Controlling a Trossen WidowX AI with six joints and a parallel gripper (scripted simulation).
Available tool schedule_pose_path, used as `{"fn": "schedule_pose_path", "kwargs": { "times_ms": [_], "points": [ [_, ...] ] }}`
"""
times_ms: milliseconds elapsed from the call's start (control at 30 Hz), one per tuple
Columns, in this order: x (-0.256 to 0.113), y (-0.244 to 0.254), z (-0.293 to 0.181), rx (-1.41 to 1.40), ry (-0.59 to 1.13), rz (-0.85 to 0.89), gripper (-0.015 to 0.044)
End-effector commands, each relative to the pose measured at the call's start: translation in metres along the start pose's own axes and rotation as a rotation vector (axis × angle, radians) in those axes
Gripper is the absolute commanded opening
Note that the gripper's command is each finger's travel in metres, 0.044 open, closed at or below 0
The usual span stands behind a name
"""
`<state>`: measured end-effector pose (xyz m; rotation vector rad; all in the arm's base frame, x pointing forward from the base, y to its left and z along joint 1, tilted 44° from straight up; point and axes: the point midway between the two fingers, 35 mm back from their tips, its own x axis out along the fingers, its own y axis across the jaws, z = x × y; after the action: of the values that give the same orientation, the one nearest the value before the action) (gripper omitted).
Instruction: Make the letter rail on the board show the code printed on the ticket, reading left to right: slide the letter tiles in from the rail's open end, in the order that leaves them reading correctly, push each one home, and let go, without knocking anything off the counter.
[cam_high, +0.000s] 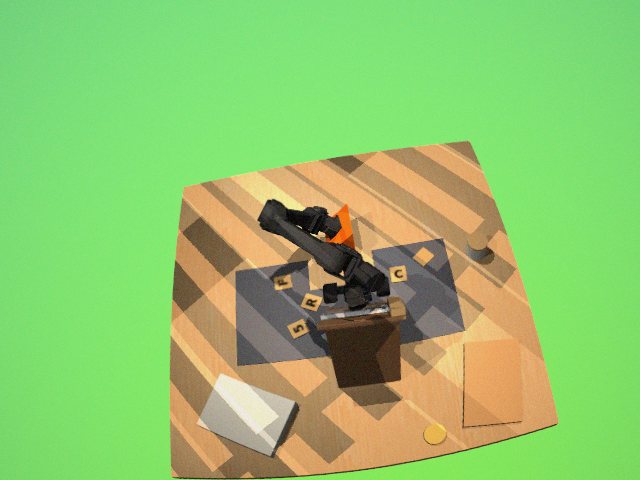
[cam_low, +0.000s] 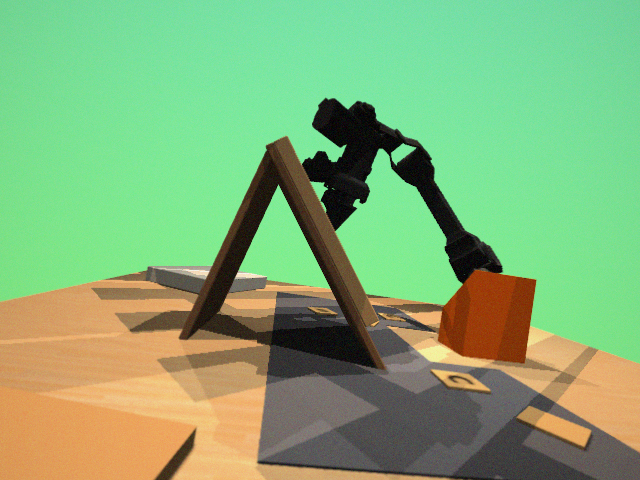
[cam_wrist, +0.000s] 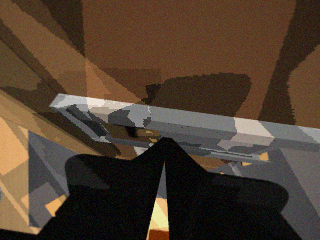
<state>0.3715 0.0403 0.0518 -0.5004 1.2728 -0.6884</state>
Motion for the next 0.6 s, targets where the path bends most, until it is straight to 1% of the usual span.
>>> {"fn": "schedule_pose_path", "kwargs": {
  "times_ms": [0,567],
  "points": [
    [0.0000,-0.0005,0.0042,0.000,-0.009,-0.001,0.0000],
    [0.0034,0.0014,0.0040,0.001,-0.009,-0.001,0.0000]
  ]
}}
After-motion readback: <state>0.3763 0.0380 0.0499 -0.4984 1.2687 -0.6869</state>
